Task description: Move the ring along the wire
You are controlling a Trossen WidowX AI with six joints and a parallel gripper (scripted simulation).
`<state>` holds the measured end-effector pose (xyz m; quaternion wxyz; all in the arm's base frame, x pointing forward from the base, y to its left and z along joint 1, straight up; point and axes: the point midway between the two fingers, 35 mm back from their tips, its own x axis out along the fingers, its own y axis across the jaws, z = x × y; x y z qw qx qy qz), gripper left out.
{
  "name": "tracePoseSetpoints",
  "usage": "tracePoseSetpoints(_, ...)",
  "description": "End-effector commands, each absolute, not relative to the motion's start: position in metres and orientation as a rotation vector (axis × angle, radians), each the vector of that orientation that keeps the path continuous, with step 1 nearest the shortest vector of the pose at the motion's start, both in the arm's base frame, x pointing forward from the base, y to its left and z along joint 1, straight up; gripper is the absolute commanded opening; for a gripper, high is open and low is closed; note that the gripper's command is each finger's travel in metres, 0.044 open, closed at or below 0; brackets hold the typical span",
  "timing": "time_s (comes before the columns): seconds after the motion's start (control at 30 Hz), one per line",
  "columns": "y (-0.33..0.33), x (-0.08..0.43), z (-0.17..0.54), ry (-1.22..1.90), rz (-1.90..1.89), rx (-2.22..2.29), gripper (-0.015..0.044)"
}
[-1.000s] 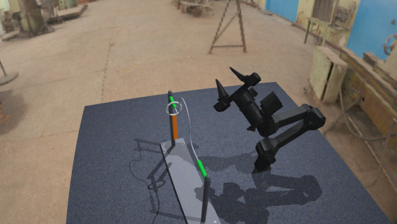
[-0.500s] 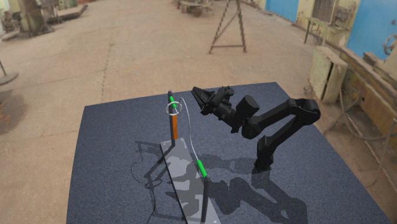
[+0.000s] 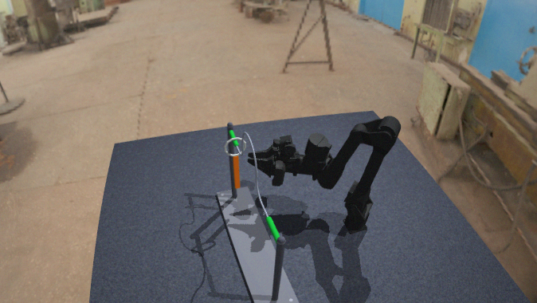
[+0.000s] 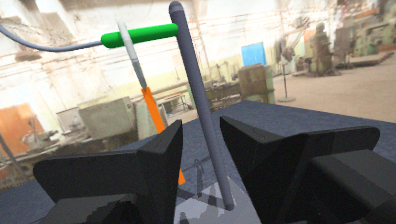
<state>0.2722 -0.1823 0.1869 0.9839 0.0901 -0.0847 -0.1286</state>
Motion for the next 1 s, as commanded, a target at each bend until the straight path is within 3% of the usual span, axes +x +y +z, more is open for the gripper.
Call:
tracePoseSetpoints(0.0, -0.183, 0.261, 0.147, -0.049, -0.178, 0.063, 0.016)
tracePoseSetpoints(0.33, -0.168, 0.22, 0.085, 0.051, 0.05, -0.143, 0.016)
tracePoseSetpoints(0.57, -0.166, 0.217, 0.082, 0.049, 0.066, -0.155, 0.016)
tracePoseSetpoints(0.97, -0.163, 0.266, 0.131, -0.009, 0.07, -0.02, 0.016)
